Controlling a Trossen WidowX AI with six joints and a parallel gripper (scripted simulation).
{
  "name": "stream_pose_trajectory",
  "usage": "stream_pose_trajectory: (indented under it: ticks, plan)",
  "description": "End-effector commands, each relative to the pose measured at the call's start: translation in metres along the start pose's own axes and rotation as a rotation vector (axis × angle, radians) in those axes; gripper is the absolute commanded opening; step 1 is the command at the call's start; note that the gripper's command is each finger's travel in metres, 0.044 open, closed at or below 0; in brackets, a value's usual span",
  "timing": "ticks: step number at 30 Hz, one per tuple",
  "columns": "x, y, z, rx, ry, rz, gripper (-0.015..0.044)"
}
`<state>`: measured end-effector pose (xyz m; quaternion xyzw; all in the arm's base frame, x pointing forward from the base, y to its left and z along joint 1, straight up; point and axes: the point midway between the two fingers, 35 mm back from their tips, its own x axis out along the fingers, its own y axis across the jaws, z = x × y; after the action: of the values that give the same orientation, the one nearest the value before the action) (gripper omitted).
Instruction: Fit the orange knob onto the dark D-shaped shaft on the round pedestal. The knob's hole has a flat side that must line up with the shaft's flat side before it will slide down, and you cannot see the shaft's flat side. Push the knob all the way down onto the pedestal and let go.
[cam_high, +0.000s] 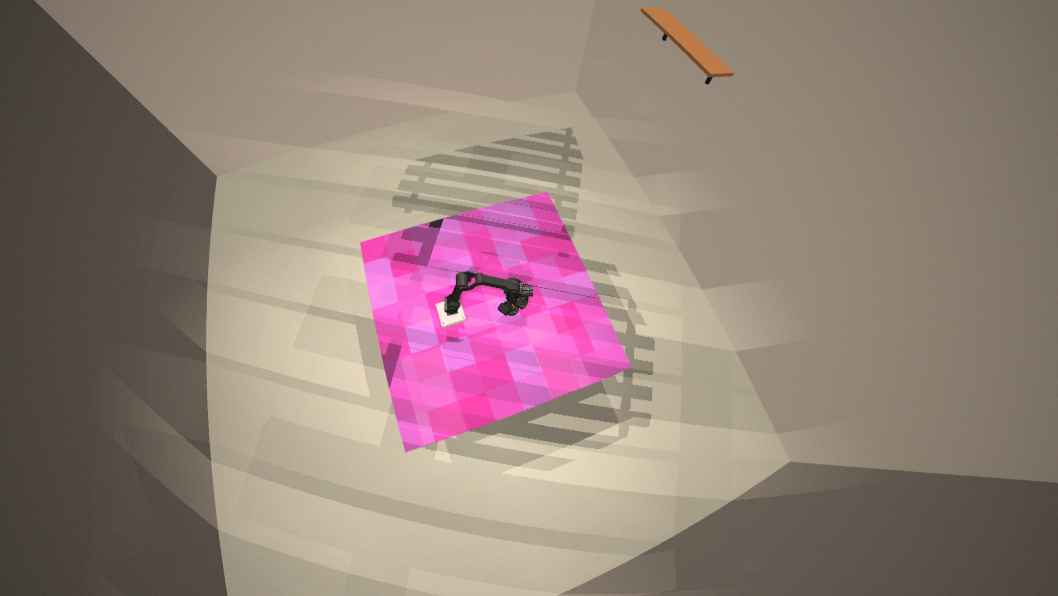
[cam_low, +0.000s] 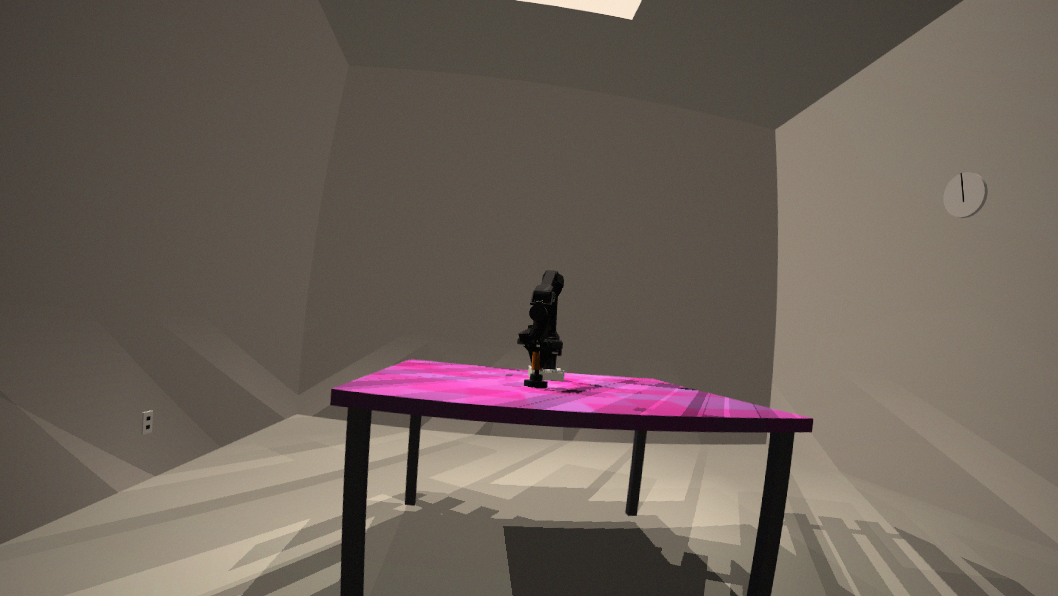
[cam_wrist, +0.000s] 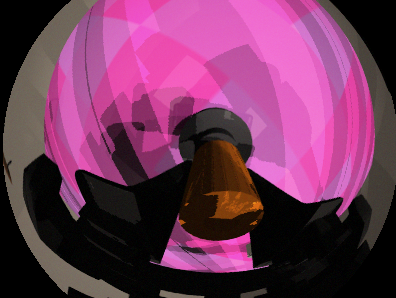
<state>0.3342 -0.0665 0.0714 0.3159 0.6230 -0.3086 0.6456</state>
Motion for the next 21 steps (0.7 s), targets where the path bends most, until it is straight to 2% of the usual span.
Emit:
stream_pose_trajectory:
  ticks: [1,11,17,21]
  plan:
    - [0.0002,0.0010,0.0014,0.006,-0.004,0.003,0.0000]
    - [-0.0048,0.0005,0.0008,0.015,-0.004,0.003,0.0000]
    - [-0.0061,-0.0015,-0.0015,0.205,-0.004,0.003,0.0000]
    - [-0.0054,-0.0028,-0.0033,0.216,-0.004,0.003,0.0000]
